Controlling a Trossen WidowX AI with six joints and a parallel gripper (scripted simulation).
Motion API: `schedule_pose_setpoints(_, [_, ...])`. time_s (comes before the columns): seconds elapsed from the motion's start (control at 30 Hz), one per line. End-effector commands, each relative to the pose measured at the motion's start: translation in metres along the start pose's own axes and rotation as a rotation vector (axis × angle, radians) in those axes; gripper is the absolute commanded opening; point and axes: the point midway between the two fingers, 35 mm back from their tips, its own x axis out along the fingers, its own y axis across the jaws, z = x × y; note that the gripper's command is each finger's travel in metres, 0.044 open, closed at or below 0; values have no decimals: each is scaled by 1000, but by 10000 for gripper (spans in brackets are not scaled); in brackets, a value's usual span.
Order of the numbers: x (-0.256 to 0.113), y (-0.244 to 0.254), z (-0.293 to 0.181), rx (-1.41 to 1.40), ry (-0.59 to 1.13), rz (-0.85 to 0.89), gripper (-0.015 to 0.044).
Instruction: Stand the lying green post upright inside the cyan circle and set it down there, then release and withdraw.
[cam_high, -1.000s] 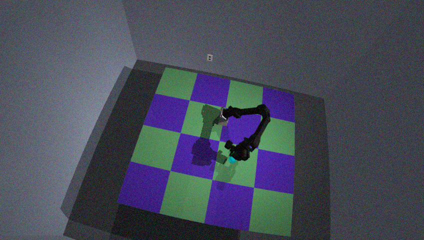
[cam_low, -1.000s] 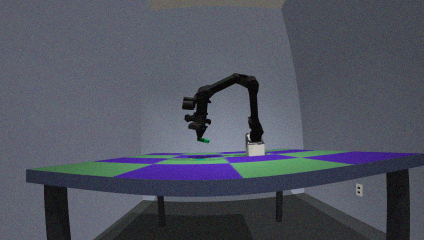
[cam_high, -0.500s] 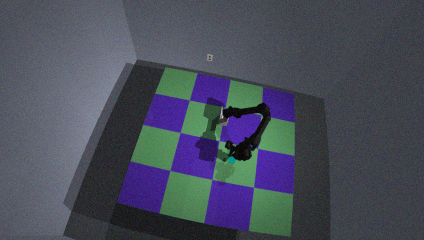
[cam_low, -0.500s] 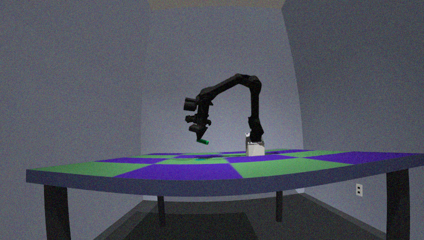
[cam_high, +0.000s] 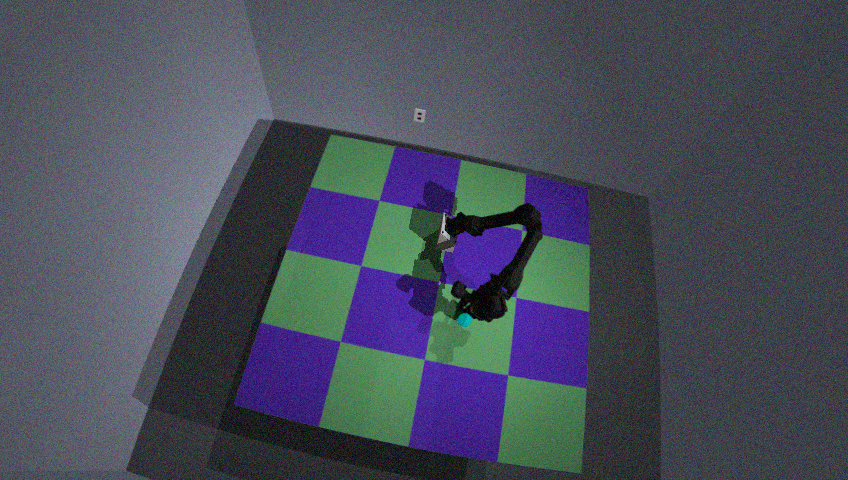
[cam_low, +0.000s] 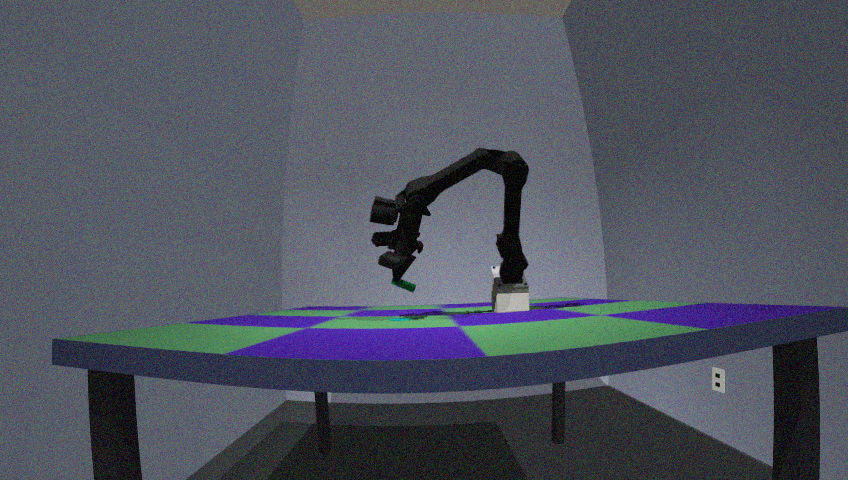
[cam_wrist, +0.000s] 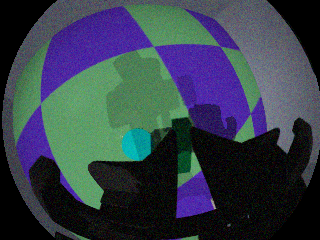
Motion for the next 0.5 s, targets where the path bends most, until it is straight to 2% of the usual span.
schedule_pose_setpoints(0.0, [-1,-1,-1,4,-33,-12,23])
schedule_pose_setpoints(0.47, [1,1,0,5,-123,-41,23])
